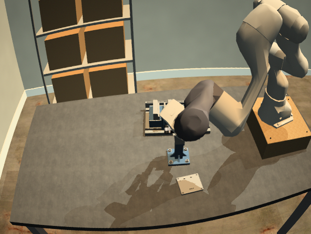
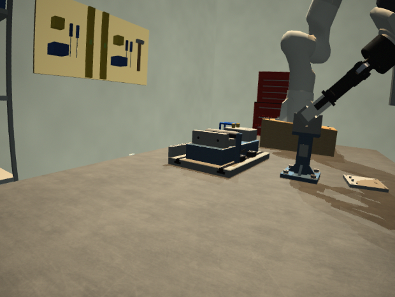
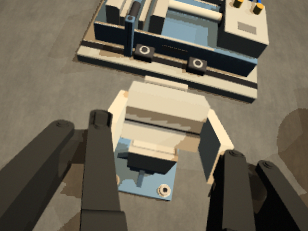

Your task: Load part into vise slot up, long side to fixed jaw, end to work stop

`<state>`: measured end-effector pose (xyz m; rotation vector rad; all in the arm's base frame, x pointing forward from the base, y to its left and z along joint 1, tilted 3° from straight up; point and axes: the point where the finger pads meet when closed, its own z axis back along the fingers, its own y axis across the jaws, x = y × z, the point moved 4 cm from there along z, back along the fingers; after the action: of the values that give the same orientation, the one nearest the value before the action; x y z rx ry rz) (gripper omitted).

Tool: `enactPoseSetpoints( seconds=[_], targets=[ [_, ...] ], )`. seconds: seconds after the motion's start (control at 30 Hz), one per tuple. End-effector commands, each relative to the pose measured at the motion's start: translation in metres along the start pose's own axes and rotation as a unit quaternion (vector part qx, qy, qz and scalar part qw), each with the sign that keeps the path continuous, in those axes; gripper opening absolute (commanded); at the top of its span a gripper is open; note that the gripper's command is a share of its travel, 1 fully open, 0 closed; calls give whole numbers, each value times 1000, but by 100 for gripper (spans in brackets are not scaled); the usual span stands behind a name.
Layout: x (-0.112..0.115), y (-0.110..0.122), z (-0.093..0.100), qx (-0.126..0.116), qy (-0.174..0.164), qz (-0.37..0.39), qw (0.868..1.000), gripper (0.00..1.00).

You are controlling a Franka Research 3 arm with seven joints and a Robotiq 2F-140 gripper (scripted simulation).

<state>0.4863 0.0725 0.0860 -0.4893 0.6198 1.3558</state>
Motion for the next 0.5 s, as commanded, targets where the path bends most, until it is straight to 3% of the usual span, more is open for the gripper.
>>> enactPoseSetpoints(
  seconds=[0.0, 0.47],
  targets=[
    [-3, 0, 1, 0, 2, -3, 1000, 0],
    [-6, 0, 5, 0, 2, -3, 1000, 0]
  ],
)
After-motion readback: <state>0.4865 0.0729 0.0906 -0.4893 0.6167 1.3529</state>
